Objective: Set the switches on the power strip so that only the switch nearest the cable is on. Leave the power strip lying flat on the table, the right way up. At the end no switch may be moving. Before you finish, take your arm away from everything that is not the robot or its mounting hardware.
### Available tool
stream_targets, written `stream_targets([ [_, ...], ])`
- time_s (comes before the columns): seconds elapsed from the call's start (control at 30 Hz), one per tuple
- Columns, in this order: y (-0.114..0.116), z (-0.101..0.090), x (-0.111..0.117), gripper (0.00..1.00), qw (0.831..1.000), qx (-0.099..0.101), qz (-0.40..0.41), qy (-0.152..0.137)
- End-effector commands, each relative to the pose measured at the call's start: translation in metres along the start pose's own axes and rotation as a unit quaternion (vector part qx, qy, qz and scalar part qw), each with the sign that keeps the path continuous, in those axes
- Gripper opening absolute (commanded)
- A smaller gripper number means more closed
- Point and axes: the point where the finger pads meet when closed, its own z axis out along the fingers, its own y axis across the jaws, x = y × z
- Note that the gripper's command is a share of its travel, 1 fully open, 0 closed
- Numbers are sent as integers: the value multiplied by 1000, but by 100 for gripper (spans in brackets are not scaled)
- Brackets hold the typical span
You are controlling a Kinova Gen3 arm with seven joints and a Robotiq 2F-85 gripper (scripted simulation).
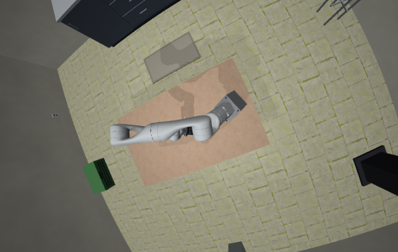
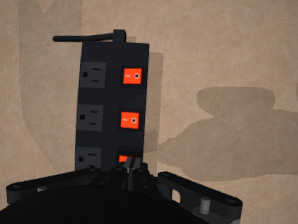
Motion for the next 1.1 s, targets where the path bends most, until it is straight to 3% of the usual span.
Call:
stream_targets([
  [0.0, 0, 0, 0, 0, 1000, 0, 0, 0],
  [1.07, 0, 4, 0, 0, 1000, 0, 0, 0],
])
